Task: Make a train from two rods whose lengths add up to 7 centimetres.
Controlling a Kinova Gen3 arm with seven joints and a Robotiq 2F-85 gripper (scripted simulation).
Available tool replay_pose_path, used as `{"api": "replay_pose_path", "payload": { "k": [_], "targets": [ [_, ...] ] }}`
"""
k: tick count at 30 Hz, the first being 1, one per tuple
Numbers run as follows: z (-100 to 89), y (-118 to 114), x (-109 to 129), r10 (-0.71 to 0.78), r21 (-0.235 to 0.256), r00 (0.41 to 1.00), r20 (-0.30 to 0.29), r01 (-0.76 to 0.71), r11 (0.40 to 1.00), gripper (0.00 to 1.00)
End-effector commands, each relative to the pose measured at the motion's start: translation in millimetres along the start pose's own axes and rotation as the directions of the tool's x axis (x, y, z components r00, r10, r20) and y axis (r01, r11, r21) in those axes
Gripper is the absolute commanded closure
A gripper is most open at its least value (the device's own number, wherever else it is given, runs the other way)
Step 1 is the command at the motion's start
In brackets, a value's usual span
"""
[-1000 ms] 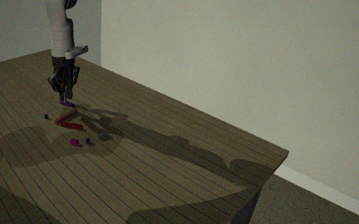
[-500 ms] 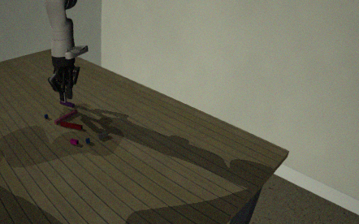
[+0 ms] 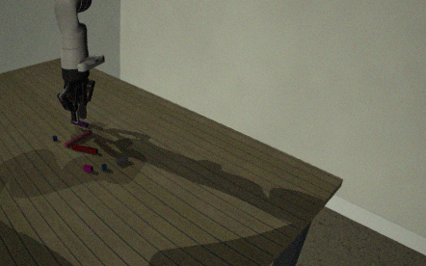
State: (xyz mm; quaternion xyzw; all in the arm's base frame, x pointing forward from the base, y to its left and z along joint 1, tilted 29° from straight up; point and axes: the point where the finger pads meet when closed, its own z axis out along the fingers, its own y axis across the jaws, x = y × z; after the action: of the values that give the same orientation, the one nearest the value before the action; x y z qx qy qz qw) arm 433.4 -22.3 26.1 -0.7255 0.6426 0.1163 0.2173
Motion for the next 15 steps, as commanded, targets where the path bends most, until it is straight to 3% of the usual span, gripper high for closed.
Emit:
{"api": "replay_pose_path", "payload": {
  "k": [1, 15],
  "targets": [
    [2.6, 0.6, 0.3, 0.001, -0.001, 1.000, 0.000, -0.001, 1.000, 0.76],
    [11.7, 0.6, 0.3, 0.001, -0.001, 1.000, 0.000, -0.001, 1.000, 0.76]
  ]
}}
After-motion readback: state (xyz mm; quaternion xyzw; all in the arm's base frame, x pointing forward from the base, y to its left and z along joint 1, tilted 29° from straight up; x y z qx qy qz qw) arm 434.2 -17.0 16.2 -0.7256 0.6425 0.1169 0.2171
